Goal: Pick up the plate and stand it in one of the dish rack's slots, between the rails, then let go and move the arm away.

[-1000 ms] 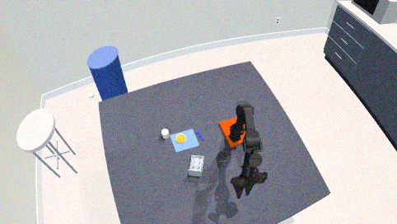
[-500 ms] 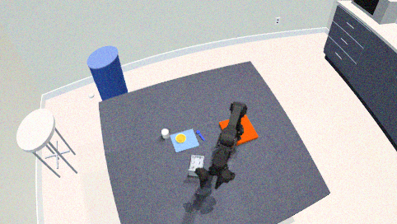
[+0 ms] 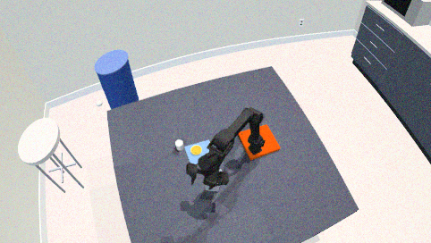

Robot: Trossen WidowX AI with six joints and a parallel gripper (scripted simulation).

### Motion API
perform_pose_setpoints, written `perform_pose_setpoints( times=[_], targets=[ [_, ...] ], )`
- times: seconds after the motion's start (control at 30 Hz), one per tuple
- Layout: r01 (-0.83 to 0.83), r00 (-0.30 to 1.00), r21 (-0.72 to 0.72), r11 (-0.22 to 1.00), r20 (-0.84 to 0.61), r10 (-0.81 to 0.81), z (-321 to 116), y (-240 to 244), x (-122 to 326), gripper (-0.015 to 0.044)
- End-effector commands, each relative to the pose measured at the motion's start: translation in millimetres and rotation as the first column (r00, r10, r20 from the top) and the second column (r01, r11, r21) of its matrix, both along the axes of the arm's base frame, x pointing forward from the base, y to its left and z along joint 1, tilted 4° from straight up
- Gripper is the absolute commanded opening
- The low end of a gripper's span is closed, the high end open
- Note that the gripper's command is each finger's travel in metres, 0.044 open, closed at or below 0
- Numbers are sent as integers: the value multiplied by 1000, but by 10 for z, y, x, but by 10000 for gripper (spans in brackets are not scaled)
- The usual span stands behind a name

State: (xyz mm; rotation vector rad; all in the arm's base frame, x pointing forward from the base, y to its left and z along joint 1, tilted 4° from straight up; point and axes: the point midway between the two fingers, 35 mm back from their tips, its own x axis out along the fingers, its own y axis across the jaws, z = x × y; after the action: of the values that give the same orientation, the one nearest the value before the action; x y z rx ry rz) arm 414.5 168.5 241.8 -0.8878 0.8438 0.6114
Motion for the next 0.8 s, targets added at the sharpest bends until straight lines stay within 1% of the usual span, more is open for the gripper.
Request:
perform_pose_setpoints(
  times=[0.0, 0.2, 0.37, 0.57, 0.77],
  targets=[
    [81, 996, 2, 997, -43, -81, -57, -295, 27, 400],
    [219, 970, -1, 976, -110, -218, -142, -793, 38, 400],
    [363, 916, -9, 932, -181, -359, -227, -1235, -4, 400],
    [526, 817, -25, 850, -259, -514, -313, -1739, -118, 400],
    [672, 688, -48, 739, -328, -647, -383, -2206, -289, 400]
  ],
)
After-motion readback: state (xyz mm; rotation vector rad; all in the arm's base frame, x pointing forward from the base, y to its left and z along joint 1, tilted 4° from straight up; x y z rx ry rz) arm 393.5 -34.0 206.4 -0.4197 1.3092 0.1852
